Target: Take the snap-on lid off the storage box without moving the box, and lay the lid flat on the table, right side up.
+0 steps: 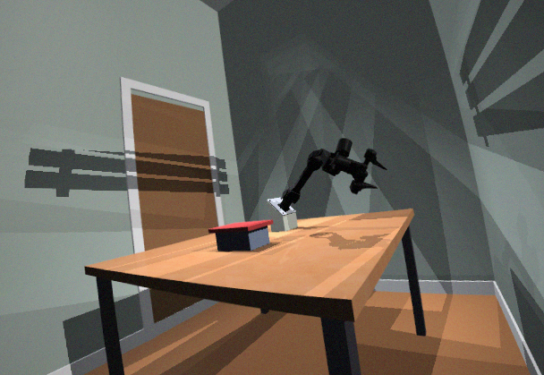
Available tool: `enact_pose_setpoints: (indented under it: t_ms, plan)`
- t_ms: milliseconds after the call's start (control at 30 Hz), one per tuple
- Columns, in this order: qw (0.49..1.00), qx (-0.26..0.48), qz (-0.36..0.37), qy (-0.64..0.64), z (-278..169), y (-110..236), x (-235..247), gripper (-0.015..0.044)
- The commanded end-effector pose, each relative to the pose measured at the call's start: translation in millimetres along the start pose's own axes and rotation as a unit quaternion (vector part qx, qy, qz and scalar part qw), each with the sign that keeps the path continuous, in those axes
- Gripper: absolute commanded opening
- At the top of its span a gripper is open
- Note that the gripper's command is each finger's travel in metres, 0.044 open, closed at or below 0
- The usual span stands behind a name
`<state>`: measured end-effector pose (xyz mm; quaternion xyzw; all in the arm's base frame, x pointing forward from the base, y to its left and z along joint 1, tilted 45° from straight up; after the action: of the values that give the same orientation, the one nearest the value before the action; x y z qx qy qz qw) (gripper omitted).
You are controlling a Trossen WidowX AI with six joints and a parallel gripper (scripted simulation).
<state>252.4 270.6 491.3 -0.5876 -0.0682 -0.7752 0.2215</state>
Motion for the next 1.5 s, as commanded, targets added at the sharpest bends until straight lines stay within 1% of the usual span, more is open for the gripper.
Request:
enact_pose_setpoints:
  t_ms: [0, 67, 167, 200, 300, 333, 400, 500, 633, 700, 933, 967, 1033, 1067, 1233, 1300, 1333, 1433, 1467]
  plan:
    - [1.000, -0.004, -0.001, -0.002, 0.7, 2.1, -1.2, 0.0374]
    - [0.999, -0.036, -0.010, -0.016, 5.6, 19.6, -11.0, 0.0321]
    - [0.992, -0.108, -0.031, -0.049, 12.3, 61.2, -33.1, 0.0243]
    - [0.989, -0.133, -0.037, -0.060, 13.0, 75.5, -40.4, 0.0235]
    - [0.973, -0.206, -0.055, -0.092, 10.5, 119.0, -62.3, 0.0235]
    - [0.972, -0.210, -0.056, -0.094, 10.2, 121.4, -63.4, 0.0235]
    - [0.962, -0.241, -0.063, -0.108, 7.0, 140.3, -72.7, 0.0235]
    - [0.936, -0.312, -0.078, -0.141, -5.6, 183.4, -93.8, 0.0235]
    - [0.891, -0.403, -0.094, -0.184, -33.1, 237.3, -121.0, 0.0235]
    - [0.883, -0.418, -0.097, -0.191, -38.9, 245.9, -125.5, 0.0235]
    - [0.777, -0.558, -0.112, -0.267, -114.8, 319.1, -170.8, 0.0235]
    - [0.760, -0.577, -0.113, -0.278, -127.9, 327.1, -177.3, 0.0235]
    - [0.749, -0.587, -0.113, -0.285, -136.0, 331.5, -181.2, 0.0235]
    - [0.735, -0.600, -0.113, -0.293, -146.3, 336.7, -186.1, 0.0235]
    - [0.642, -0.674, -0.108, -0.348, -215.0, 357.7, -217.4, 0.0235]
    - [0.604, -0.699, -0.103, -0.370, -242.9, 360.3, -230.1, 0.0235]
    - [0.600, -0.701, -0.103, -0.372, -245.5, 360.3, -231.3, 0.0235]
    - [0.560, -0.722, -0.096, -0.394, -272.9, 359.1, -244.2, 0.0235]
    - [0.556, -0.724, -0.095, -0.396, -275.5, 358.8, -245.5, 0.0235]
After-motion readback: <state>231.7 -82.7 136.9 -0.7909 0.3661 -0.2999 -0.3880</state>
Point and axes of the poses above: the point midway between the two fingers, 35 mm back from their tips, its own y axis back along the fingers, its own x axis across the jaws, z = x × y, the point moved 7 cm from there along y, back along the fingers, and after that the axes turned 15 degrees about y, right-handed, at the moved point
